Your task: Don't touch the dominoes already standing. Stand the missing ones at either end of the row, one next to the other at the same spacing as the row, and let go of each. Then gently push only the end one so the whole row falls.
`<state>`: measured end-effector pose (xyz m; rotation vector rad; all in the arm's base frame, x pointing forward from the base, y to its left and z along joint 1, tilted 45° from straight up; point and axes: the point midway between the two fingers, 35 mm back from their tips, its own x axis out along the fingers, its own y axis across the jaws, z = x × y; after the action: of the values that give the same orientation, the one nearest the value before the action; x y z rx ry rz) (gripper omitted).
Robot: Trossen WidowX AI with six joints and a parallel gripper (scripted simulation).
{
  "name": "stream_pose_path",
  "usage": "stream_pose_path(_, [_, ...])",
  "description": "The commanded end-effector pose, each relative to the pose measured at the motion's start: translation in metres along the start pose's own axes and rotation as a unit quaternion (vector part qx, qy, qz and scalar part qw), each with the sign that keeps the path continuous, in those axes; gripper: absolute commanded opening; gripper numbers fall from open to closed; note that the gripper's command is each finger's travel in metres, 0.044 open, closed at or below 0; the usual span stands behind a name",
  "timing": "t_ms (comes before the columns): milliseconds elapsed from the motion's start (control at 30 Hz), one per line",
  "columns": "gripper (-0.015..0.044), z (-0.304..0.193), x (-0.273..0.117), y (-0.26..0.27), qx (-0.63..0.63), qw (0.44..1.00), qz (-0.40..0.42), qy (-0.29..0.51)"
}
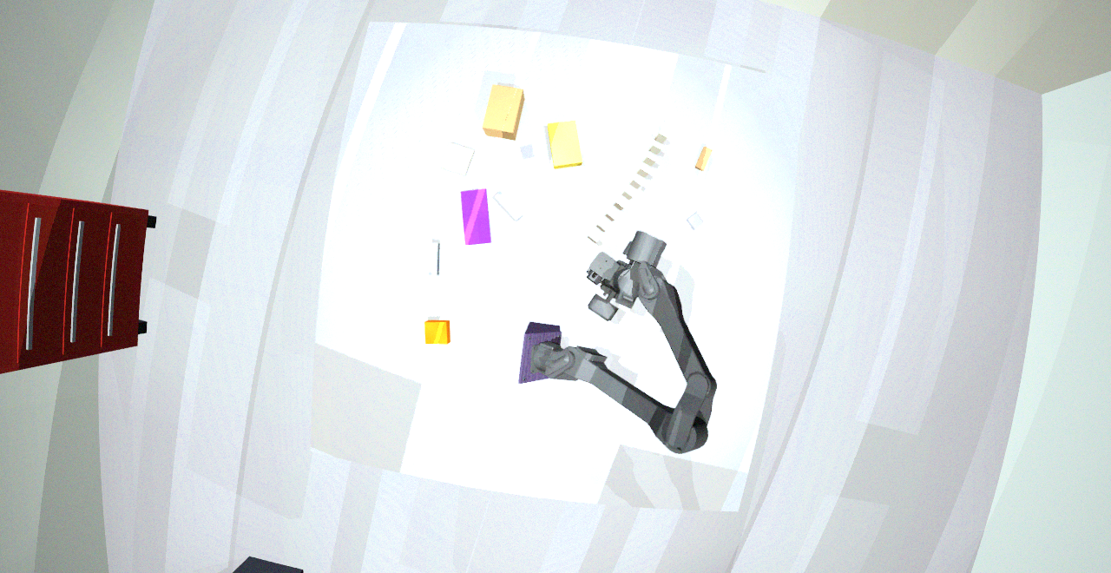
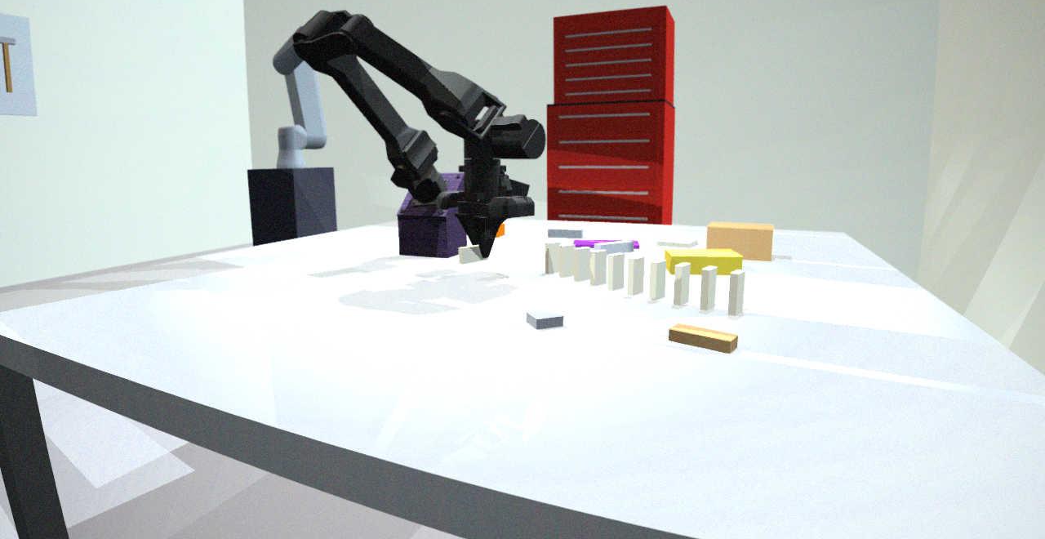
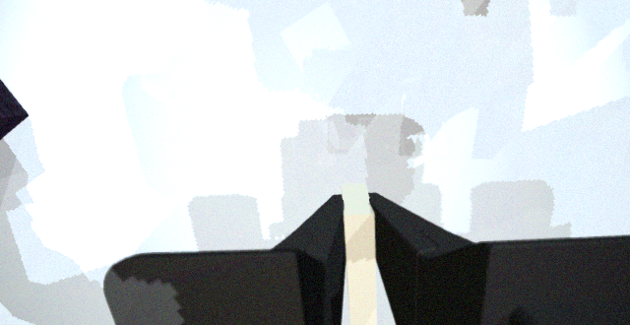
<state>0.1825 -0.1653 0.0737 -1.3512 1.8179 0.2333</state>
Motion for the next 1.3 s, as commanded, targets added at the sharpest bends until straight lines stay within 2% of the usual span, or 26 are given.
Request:
stream_pose_path(0, [0.0030, -0.001, -0.049, -0.005, 0.007, 1.000, -0.008, 0.001])
stream_pose_path(133, [0.0030, 0.001, -0.097, -0.006, 0.006, 1.000, -0.007, 0.000])
stream_pose_path(267, [0.0030, 0.002, -0.125, -0.007, 0.006, 1.000, -0.007, 0.000])
stream_pose_path(600, [0.0030, 0.000, -0.128, -0.008, 0.019, 1.000, -0.006, -0.001])
stream_pose_path(700, [0.0030, -0.027, -0.128, -0.024, 0.204, 0.979, -0.003, -0.007])
stream_pose_path(800, [0.0030, -0.069, -0.128, -0.038, 0.434, 0.901, -0.004, -0.006])
stream_pose_path(867, [0.0030, -0.089, -0.129, -0.042, 0.526, 0.850, -0.007, -0.004])
stream_pose_path(1267, [0.0030, -0.091, -0.129, -0.042, 0.537, 0.843, -0.008, -0.004])
